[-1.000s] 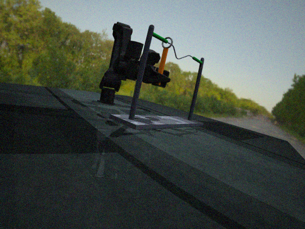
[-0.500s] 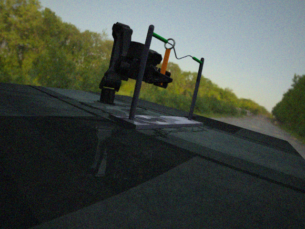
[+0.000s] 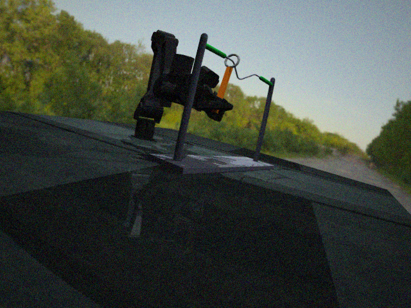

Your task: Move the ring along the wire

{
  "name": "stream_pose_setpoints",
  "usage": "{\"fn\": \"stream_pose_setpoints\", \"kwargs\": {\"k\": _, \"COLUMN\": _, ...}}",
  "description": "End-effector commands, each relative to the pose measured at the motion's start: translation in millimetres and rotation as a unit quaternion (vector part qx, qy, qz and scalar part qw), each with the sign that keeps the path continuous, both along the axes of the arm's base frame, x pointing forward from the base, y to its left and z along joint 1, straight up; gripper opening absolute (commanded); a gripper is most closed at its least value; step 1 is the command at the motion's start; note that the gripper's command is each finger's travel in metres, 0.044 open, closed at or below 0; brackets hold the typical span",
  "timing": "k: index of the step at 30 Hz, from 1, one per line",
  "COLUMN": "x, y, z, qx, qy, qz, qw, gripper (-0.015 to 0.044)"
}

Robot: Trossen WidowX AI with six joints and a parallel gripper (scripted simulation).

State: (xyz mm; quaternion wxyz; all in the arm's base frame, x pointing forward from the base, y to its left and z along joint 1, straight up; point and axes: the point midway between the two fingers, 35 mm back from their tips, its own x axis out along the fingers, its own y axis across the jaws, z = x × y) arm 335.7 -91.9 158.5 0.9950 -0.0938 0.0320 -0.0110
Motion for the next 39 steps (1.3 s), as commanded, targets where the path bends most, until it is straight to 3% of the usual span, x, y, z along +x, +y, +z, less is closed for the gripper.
{"fn": "stream_pose_setpoints", "kwargs": {"k": 1, "x": -0.1, "y": -2.5, "z": 0.7, "qx": -0.027, "qy": 0.004, "qz": 0.01, "qw": 1.0, "gripper": -0.015}}
{"fn": "stream_pose_setpoints", "kwargs": {"k": 15, "x": -18.6, "y": -11.3, "z": 4.3, "qx": -0.117, "qy": 0.089, "qz": 0.02, "qw": 0.989, "gripper": -0.015}}
{"fn": "stream_pose_setpoints", "kwargs": {"k": 39, "x": -20.9, "y": -1.6, "z": -2.6, "qx": -0.17, "qy": 0.093, "qz": 0.039, "qw": 0.98, "gripper": -0.015}}
